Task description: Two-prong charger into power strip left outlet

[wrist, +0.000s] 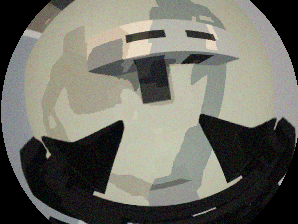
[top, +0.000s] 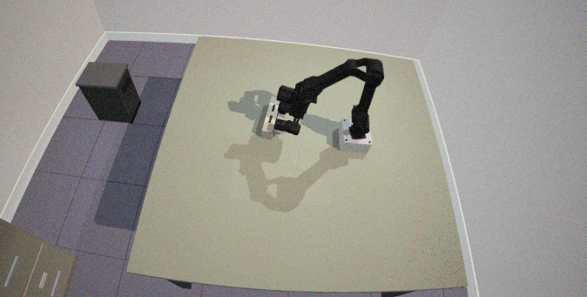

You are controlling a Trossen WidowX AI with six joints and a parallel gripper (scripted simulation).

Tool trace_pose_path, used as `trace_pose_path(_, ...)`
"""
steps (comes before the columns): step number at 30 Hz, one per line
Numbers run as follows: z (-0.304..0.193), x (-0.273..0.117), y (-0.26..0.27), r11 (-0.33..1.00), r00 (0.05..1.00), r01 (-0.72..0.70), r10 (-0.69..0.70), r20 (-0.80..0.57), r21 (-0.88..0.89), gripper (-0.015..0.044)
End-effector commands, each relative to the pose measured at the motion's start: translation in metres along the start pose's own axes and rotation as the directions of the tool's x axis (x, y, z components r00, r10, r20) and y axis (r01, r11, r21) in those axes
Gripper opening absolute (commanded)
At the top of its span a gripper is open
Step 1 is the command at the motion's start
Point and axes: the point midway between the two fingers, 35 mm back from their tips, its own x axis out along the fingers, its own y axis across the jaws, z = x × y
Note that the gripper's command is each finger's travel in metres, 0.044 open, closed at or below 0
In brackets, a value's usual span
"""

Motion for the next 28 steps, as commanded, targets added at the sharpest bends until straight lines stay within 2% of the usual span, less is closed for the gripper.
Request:
trace_pose_path(1, 0.011, -0.029, -0.001, 0.996, 0.976, 0.004, -0.024, 0.218, 0.088, 0.0440)
trace_pose_path(3, 0.015, -0.042, -0.001, 0.991, 0.949, -0.011, -0.031, 0.313, 0.130, 0.0440)
trace_pose_path(5, 0.016, -0.047, -0.001, 0.989, 0.938, -0.019, -0.033, 0.346, 0.144, 0.0440)
trace_pose_path(28, 0.016, -0.047, -0.001, 0.989, 0.938, -0.019, -0.033, 0.346, 0.144, 0.0440)
